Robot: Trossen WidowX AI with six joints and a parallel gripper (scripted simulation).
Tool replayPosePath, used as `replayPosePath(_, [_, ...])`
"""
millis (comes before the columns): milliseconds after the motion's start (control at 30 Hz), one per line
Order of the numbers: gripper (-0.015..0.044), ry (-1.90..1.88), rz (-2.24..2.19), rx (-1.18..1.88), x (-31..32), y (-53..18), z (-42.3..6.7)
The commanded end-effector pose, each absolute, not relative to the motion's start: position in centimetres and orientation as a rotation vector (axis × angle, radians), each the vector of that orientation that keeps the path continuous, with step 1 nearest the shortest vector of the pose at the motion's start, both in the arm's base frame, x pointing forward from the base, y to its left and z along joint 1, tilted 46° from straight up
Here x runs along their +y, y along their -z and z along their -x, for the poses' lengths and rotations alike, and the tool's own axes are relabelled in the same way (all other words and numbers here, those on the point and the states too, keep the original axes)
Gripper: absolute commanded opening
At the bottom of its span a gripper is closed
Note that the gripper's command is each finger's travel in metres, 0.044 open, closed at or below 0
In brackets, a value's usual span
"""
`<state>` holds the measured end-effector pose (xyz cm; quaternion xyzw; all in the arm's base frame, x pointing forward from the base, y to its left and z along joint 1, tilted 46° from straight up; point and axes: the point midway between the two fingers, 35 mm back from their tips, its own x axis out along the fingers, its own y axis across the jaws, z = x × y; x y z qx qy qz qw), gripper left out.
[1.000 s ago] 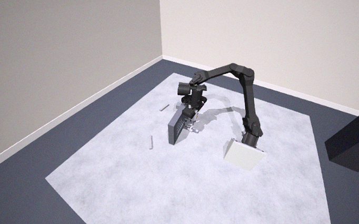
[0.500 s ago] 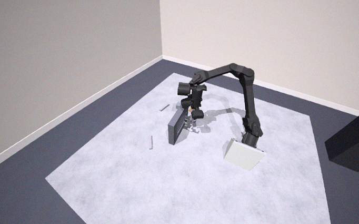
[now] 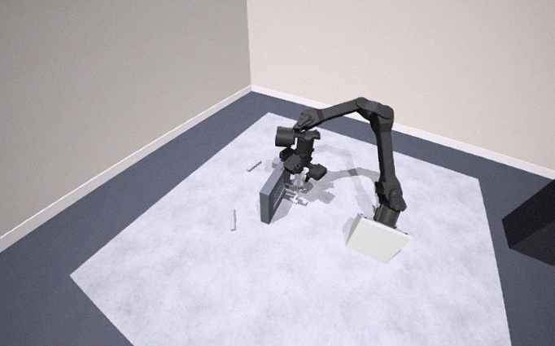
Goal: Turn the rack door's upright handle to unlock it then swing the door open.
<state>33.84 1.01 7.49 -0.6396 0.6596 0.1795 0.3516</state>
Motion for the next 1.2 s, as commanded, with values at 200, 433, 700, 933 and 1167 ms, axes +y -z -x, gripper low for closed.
replayPosePath(200, [0.0298, -0.963, 2.006, 1.672, 0.93, -7.38, -34.06])
replayPosePath(433, [0.0298, -0.963, 2.006, 1.672, 0.93, -7.38, -34.06])
replayPosePath(700, [0.0251, -0.963, 2.006, 1.672, 0.93, -7.38, -34.06])
replayPosePath(933, [0.0204, -0.963, 2.006, 1.672, 0.93, -7.38, -34.06])
replayPosePath(1167, [0.0158, -0.963, 2.006, 1.672, 0.93, -7.38, -34.06])
